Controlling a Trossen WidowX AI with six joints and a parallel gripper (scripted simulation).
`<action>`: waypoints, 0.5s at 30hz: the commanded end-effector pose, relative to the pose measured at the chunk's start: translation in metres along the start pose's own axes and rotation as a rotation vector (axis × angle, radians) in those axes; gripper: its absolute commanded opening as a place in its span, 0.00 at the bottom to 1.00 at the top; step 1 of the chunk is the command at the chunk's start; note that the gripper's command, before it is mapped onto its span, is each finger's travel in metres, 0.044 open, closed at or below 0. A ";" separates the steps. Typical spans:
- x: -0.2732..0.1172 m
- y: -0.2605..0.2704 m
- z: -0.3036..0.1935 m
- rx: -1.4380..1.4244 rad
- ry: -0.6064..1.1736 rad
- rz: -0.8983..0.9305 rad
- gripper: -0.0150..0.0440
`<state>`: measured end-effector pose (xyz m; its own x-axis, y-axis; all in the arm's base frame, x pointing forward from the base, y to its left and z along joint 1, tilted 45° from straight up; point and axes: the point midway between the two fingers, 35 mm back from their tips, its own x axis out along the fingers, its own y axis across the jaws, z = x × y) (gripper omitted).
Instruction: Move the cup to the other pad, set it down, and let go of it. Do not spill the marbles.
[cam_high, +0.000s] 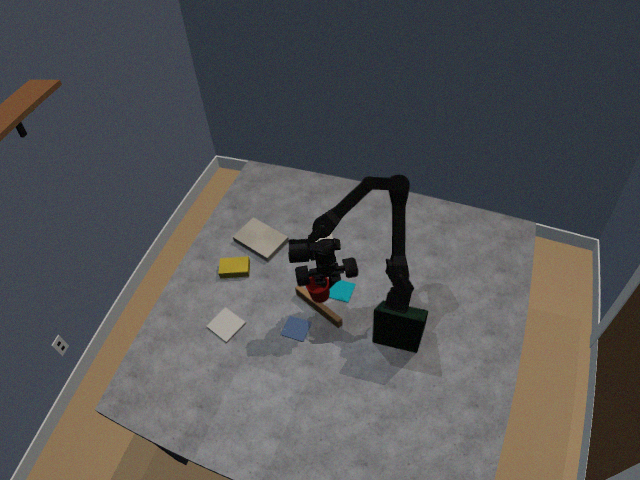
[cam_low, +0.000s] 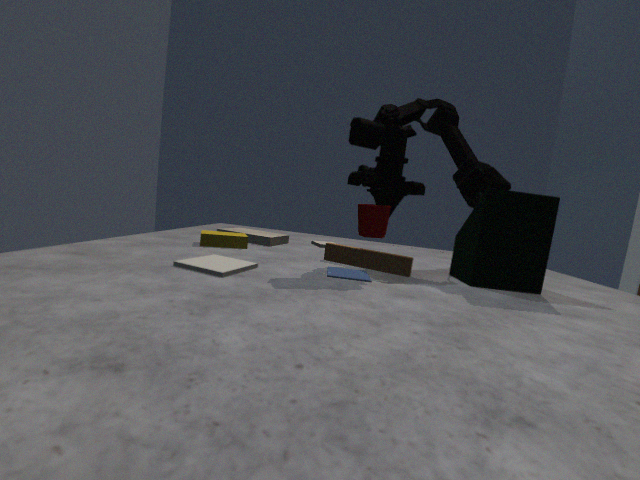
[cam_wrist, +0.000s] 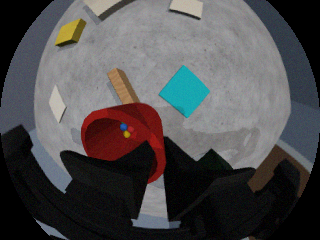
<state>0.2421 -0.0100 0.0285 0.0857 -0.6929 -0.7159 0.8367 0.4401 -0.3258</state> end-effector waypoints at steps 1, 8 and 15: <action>0.000 -0.008 0.005 -0.004 -0.002 -0.004 0.25; 0.000 -0.018 0.013 -0.004 -0.003 -0.005 0.25; 0.000 -0.028 0.020 -0.004 -0.003 -0.005 0.25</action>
<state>0.2336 -0.0280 0.0461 0.0856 -0.6936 -0.7153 0.8366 0.4399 -0.3264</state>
